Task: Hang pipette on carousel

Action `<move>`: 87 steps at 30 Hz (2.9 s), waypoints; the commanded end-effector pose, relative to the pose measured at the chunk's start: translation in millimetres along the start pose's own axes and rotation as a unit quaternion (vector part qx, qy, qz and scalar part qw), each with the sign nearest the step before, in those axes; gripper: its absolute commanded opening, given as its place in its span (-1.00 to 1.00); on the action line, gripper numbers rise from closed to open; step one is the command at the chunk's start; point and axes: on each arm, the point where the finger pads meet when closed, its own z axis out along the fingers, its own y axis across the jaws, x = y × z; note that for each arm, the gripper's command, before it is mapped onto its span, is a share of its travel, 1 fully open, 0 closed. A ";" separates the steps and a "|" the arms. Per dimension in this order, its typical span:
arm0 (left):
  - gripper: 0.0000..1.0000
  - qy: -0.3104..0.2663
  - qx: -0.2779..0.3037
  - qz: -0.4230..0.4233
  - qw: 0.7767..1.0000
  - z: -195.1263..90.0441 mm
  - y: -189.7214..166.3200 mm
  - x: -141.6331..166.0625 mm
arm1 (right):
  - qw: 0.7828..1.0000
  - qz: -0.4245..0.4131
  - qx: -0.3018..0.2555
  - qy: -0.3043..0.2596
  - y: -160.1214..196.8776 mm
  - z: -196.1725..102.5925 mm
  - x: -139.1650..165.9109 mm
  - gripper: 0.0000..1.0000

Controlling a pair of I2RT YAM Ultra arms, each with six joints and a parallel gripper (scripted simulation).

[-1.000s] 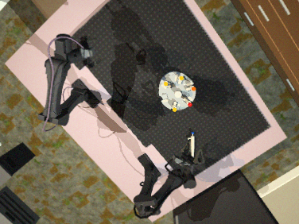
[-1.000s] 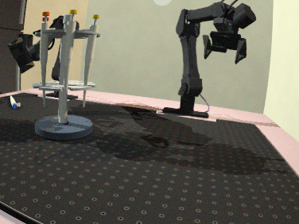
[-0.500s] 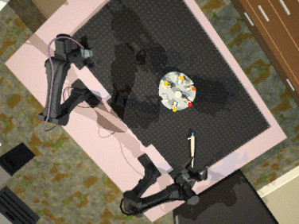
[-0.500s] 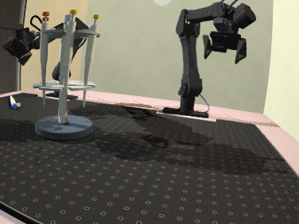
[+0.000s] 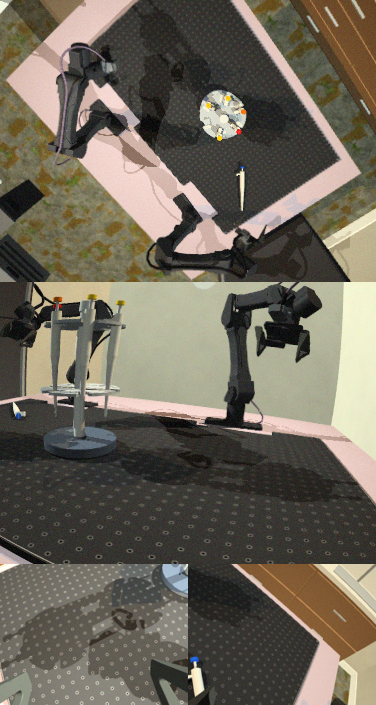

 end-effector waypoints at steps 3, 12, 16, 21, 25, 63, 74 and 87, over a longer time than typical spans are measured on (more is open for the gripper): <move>1.00 -0.015 -0.004 0.008 1.000 -4.1 3.5 -7.4 | 0.987 0.102 -0.055 0.113 11.9 2.8 12.2 1.00; 1.00 -0.015 -0.004 0.008 1.000 -4.1 3.5 -7.4 | 0.963 0.183 -0.059 0.187 13.0 0.5 13.0 1.00; 1.00 -0.015 -0.004 0.008 1.000 -4.1 3.5 -7.4 | 0.965 0.173 -0.064 0.185 28.6 1.6 13.4 -0.02; 1.00 -0.015 -0.004 0.008 1.000 -4.1 3.5 -7.4 | 0.986 0.087 -0.052 0.134 56.9 15.3 3.4 -0.02; 1.00 -0.015 -0.004 0.008 1.000 -4.1 3.5 -7.4 | 0.990 0.062 -0.051 0.118 81.7 24.4 -2.9 -0.02; 1.00 -0.015 -0.004 0.008 1.000 -4.1 3.5 -7.4 | 0.984 -0.178 0.014 -0.003 206.9 73.1 -47.9 -0.02; 1.00 -0.015 -0.004 0.008 1.000 -4.1 3.5 -7.4 | 0.948 -0.312 0.055 -0.026 274.8 96.1 -43.6 -0.02; 1.00 -0.015 -0.004 0.008 1.000 -4.1 3.5 -7.4 | 0.936 -0.343 0.071 -0.033 292.8 102.1 -48.1 -0.02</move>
